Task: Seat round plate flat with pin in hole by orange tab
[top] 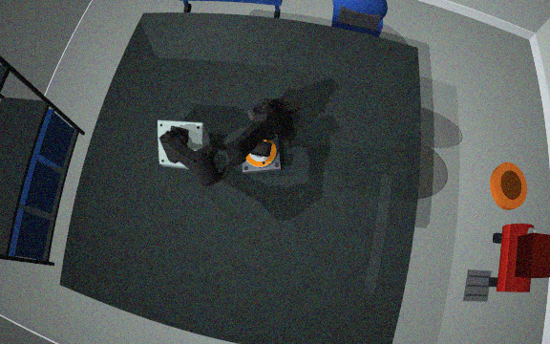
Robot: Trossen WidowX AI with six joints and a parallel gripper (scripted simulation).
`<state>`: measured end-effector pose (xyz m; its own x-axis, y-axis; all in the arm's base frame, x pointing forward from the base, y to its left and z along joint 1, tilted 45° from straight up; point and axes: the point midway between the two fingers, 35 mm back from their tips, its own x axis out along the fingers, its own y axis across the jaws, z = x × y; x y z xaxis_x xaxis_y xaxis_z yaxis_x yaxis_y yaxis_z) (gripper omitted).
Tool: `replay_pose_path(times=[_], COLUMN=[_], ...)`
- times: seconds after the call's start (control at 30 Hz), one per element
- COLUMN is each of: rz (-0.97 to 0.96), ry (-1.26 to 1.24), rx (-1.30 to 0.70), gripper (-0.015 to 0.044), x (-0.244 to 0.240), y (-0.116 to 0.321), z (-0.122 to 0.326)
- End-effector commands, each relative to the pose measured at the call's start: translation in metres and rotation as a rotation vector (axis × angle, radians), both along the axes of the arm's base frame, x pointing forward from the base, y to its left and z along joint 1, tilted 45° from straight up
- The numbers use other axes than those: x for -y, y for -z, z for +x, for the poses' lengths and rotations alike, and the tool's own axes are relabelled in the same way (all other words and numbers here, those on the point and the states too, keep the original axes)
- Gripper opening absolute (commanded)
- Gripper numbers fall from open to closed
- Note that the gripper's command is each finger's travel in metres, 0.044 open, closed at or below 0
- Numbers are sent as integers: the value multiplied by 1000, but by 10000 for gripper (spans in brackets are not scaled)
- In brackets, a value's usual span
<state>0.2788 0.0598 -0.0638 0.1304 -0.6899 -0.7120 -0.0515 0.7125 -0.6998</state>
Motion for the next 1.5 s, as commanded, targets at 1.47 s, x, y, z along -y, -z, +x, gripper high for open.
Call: replay_pose_path(times=[1.47], rz=[-4], ry=[-1], rx=[7], gripper=[0], x=[15], y=[-24], z=[39])
